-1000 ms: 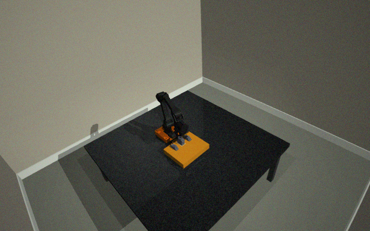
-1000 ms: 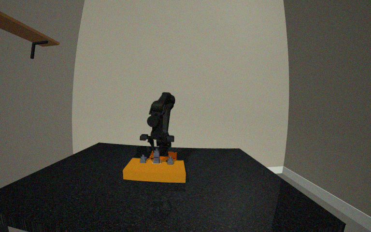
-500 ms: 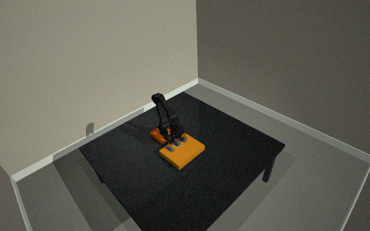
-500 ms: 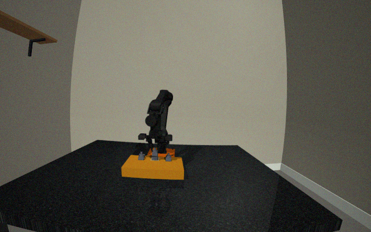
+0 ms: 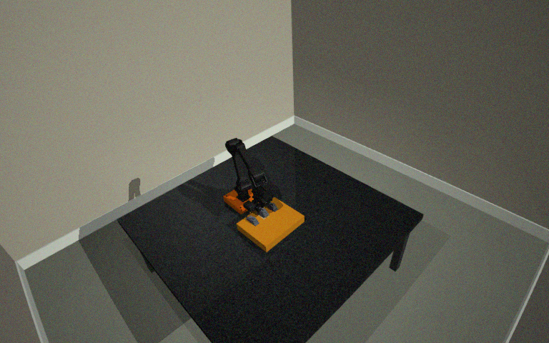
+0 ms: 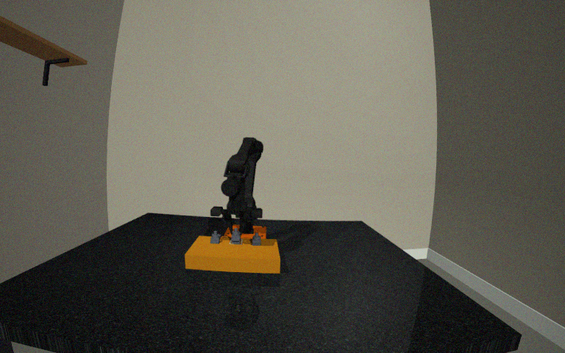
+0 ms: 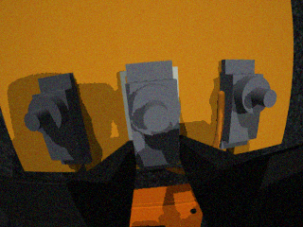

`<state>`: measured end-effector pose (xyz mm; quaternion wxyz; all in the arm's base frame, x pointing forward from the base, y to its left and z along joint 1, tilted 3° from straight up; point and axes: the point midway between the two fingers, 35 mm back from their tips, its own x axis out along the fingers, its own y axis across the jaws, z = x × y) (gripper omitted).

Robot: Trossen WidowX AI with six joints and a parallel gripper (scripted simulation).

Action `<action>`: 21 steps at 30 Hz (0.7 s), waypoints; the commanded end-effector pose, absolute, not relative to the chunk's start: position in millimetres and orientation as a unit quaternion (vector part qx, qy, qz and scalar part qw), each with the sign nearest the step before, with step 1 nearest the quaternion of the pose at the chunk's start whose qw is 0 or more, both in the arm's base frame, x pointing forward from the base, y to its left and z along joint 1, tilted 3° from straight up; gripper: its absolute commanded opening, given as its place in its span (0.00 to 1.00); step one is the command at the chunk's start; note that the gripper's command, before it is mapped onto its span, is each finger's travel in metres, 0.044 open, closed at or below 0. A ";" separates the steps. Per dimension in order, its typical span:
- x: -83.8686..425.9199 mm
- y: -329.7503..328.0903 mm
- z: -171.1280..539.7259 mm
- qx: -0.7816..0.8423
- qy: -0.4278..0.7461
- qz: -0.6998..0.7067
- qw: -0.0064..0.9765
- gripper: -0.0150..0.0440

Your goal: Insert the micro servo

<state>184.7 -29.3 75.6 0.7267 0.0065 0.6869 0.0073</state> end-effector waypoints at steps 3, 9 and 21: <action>185.6 -29.2 70.4 0.007 0.686 0.007 0.728 0.25; 185.9 -29.1 64.6 0.007 0.686 0.007 0.728 0.25; 185.4 -29.1 61.8 0.007 0.686 0.007 0.728 0.52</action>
